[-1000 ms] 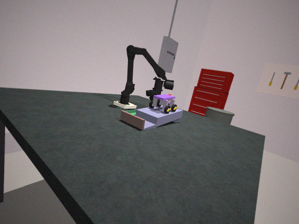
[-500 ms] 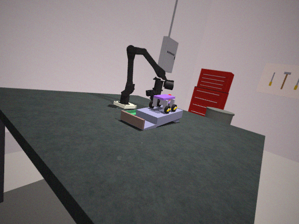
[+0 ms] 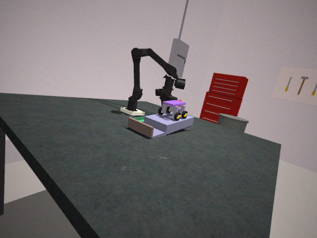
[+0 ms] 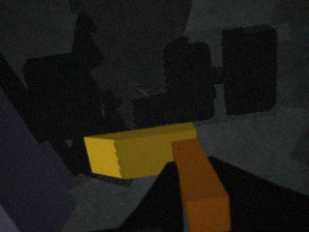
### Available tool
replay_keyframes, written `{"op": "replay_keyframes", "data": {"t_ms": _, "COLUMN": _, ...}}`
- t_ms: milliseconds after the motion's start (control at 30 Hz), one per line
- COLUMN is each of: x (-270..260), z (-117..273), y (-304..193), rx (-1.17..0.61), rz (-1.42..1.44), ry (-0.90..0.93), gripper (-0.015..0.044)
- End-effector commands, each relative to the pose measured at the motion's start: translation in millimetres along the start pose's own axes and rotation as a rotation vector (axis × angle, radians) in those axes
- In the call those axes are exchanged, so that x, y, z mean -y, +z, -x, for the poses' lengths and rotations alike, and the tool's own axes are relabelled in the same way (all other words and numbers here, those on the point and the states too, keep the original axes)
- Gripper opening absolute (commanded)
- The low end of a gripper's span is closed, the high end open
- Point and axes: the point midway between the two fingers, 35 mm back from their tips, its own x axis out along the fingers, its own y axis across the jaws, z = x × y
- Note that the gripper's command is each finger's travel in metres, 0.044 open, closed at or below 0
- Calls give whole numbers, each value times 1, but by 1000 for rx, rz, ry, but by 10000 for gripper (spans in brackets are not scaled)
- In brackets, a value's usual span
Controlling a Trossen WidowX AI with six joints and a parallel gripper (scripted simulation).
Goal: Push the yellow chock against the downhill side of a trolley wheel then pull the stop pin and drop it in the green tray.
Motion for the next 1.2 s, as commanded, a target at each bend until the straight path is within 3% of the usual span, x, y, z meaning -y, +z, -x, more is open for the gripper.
{"op": "replay_keyframes", "data": {"t_ms": 0, "x": -1, "z": 15, "y": 0, "rx": -9, "rz": -4, "ry": 10, "gripper": 0}}
{"op": "replay_keyframes", "data": {"t_ms": 900, "x": -3, "z": 99, "y": -2, "rx": -9, "rz": -4, "ry": 10, "gripper": 0}}
{"op": "replay_keyframes", "data": {"t_ms": 1167, "x": -3, "z": 101, "y": -2, "rx": -9, "rz": 19, "ry": 10, "gripper": 0}}
